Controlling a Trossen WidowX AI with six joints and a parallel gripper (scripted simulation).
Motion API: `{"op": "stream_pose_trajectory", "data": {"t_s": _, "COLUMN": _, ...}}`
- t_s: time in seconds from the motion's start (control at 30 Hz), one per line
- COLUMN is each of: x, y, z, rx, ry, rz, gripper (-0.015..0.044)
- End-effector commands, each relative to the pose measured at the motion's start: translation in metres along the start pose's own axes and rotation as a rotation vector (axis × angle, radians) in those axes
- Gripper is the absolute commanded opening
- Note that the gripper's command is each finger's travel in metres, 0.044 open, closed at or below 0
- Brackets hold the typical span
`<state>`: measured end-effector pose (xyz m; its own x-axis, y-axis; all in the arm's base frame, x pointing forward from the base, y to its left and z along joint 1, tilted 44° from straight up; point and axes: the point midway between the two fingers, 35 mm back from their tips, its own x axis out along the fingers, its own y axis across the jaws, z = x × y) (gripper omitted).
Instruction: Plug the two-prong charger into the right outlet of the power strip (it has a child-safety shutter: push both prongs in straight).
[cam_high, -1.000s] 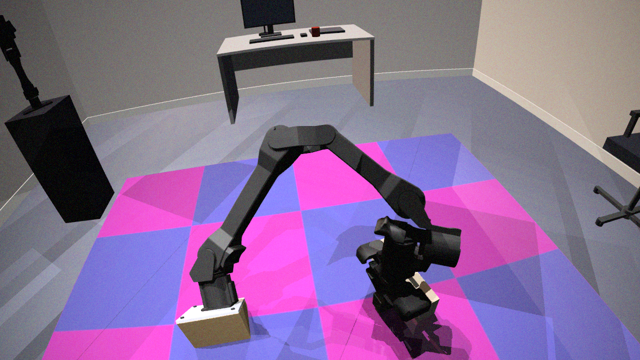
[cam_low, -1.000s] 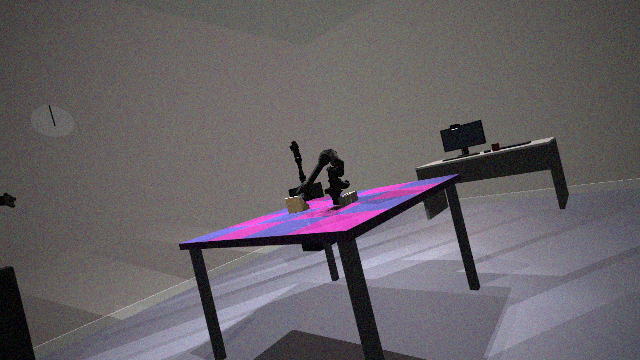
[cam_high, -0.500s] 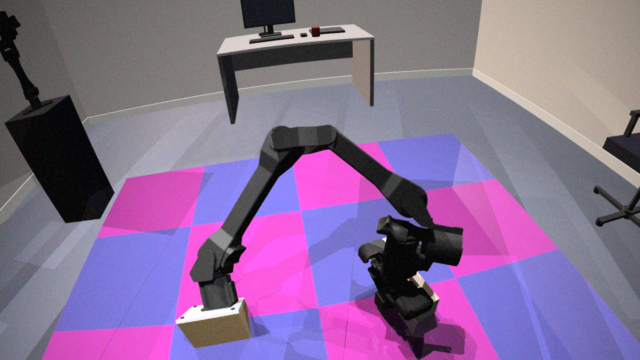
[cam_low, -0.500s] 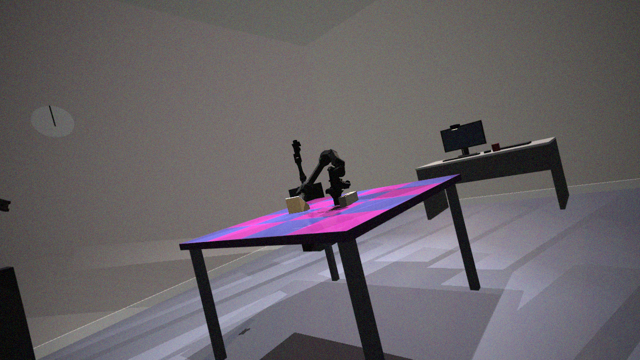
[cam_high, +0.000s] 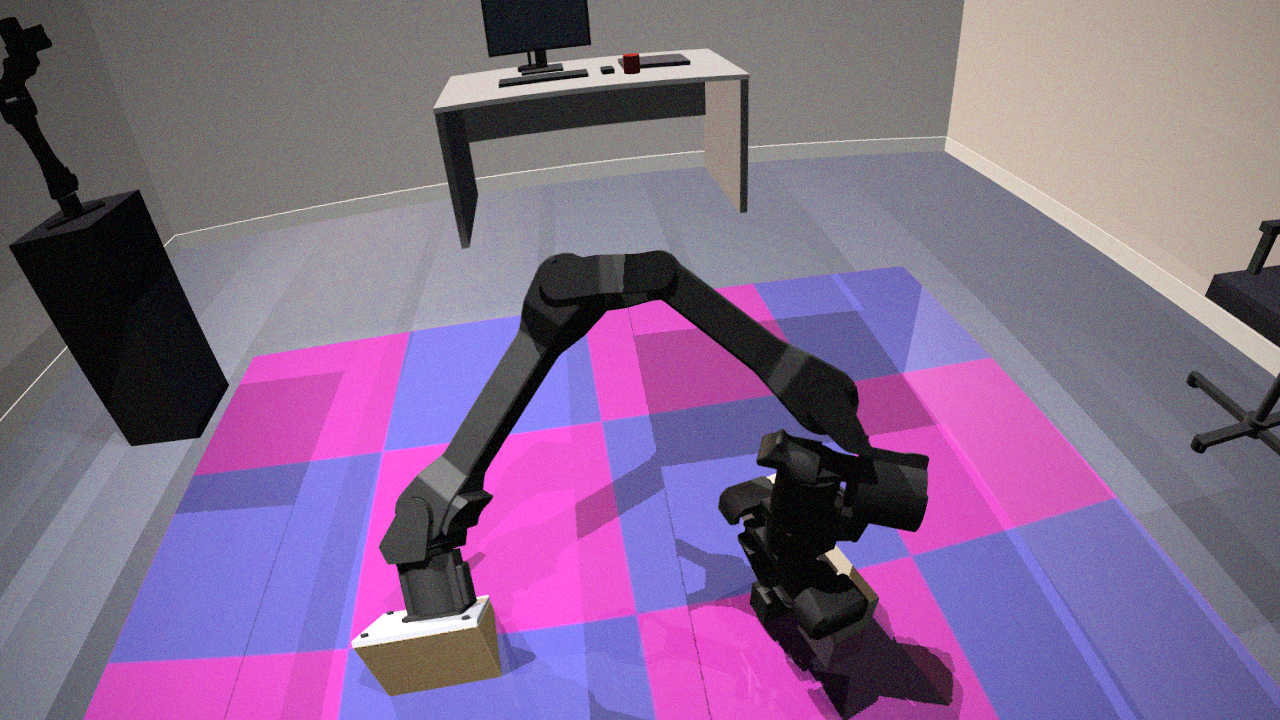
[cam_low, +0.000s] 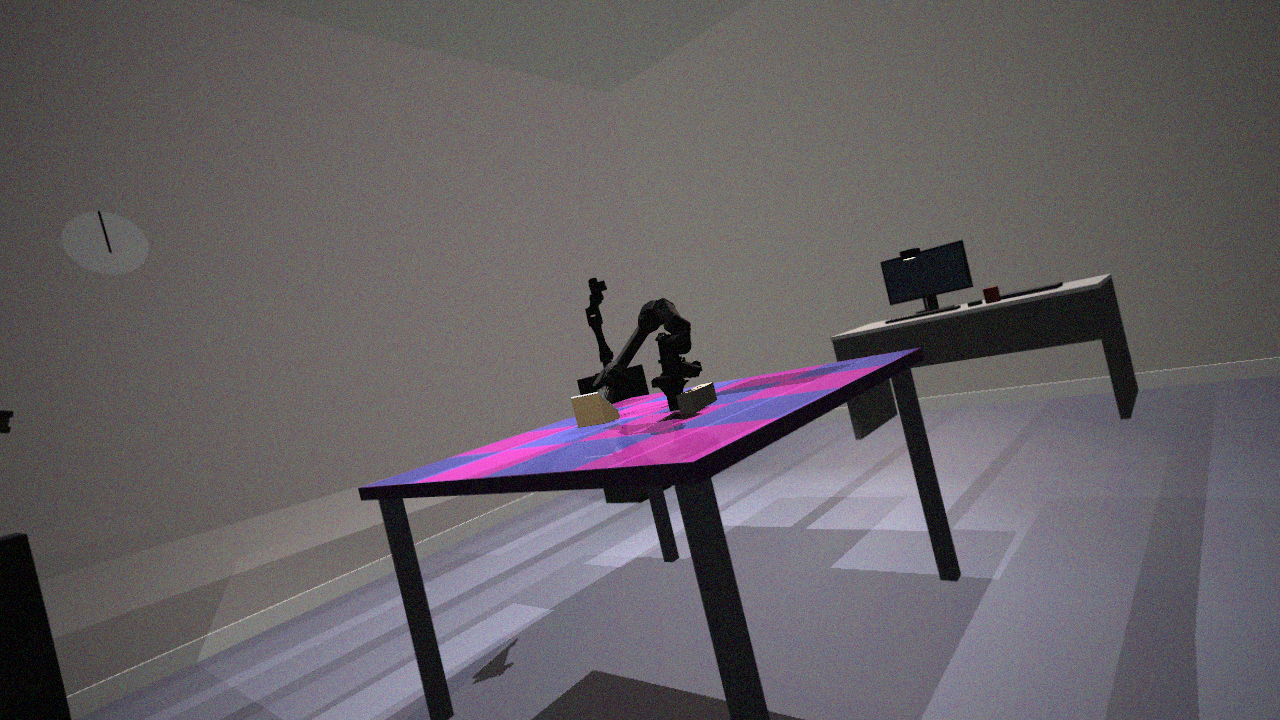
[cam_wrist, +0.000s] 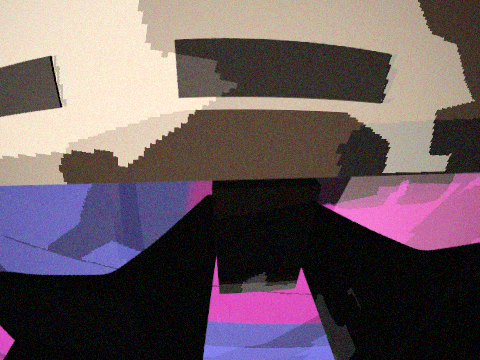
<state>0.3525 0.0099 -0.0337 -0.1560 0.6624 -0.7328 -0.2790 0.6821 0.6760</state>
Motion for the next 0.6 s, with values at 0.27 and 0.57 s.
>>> {"op": "stream_pose_trajectory", "data": {"t_s": 0.27, "x": -0.0011, "y": 0.0003, "z": 0.0072, "rx": -0.001, "ry": -0.008, "rz": -0.001, "gripper": 0.0}}
{"op": "stream_pose_trajectory", "data": {"t_s": 0.57, "x": -0.0012, "y": 0.0003, "z": 0.0108, "rx": -0.001, "ry": -0.008, "rz": -0.001, "gripper": 0.0}}
